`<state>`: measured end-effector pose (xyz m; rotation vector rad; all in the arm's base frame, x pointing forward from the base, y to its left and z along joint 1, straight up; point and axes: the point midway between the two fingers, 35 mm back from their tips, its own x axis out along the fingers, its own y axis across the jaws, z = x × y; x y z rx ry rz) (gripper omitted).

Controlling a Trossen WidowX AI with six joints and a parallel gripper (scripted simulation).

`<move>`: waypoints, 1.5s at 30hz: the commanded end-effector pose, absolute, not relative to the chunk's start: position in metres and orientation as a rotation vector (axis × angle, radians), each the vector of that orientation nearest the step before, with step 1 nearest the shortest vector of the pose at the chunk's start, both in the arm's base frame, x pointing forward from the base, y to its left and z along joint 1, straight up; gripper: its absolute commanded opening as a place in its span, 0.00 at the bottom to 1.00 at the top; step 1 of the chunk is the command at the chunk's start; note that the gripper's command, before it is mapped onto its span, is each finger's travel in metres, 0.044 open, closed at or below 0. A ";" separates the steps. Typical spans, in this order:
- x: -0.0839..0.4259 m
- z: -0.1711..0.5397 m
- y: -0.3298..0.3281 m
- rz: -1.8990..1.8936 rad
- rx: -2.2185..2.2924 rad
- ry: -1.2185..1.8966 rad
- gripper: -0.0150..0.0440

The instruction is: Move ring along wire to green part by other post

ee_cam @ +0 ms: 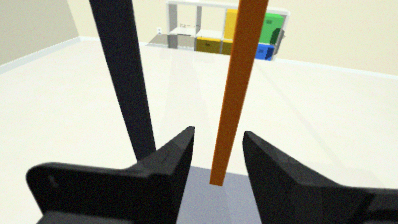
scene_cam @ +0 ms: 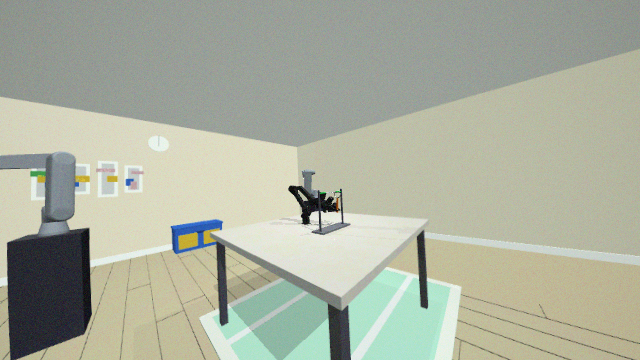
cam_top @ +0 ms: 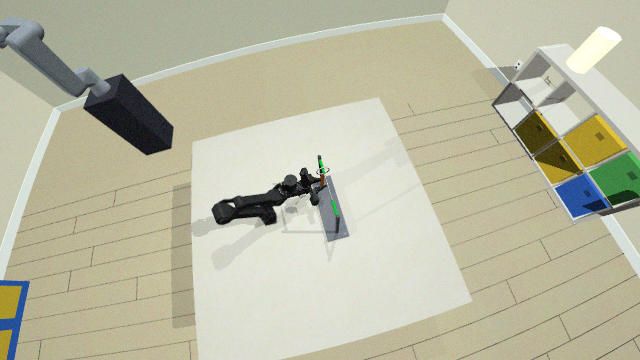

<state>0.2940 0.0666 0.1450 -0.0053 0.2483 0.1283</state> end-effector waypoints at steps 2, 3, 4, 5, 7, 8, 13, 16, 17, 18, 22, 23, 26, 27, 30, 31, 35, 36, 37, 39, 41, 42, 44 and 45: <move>0.284 0.142 0.064 0.123 -0.002 0.260 0.53; 0.282 0.143 0.064 0.123 -0.002 0.260 0.53; 0.281 0.143 0.064 0.123 -0.002 0.260 0.53; 0.279 0.143 0.064 0.123 -0.002 0.260 0.53; 0.275 0.144 0.063 0.123 -0.001 0.261 0.53; 0.274 0.144 0.063 0.123 -0.001 0.261 0.53; 0.267 0.144 0.062 0.122 -0.001 0.262 0.53; 0.266 0.144 0.061 0.122 0.000 0.262 0.53; 0.266 0.144 0.061 0.122 0.000 0.262 0.53; 0.266 0.144 0.061 0.122 0.000 0.262 0.53; 0.266 0.144 0.061 0.122 0.000 0.262 0.53; 0.266 0.144 0.061 0.122 0.000 0.262 0.53; 0.266 0.144 0.061 0.122 0.000 0.262 0.53; 0.266 0.144 0.061 0.122 0.000 0.262 0.53; 0.266 0.144 0.061 0.122 0.000 0.262 0.53; 0.266 0.144 0.061 0.122 0.000 0.262 0.53; 0.266 0.144 0.061 0.122 0.000 0.262 0.53; 0.266 0.144 0.061 0.122 0.000 0.262 0.53; 0.266 0.144 0.061 0.122 0.000 0.262 0.53; 0.266 0.144 0.061 0.122 0.000 0.262 0.53; 0.266 0.144 0.061 0.122 0.000 0.262 0.53; 0.266 0.144 0.061 0.122 0.000 0.262 0.53; 0.266 0.144 0.061 0.122 0.000 0.262 0.53; 0.266 0.144 0.061 0.122 0.000 0.262 0.53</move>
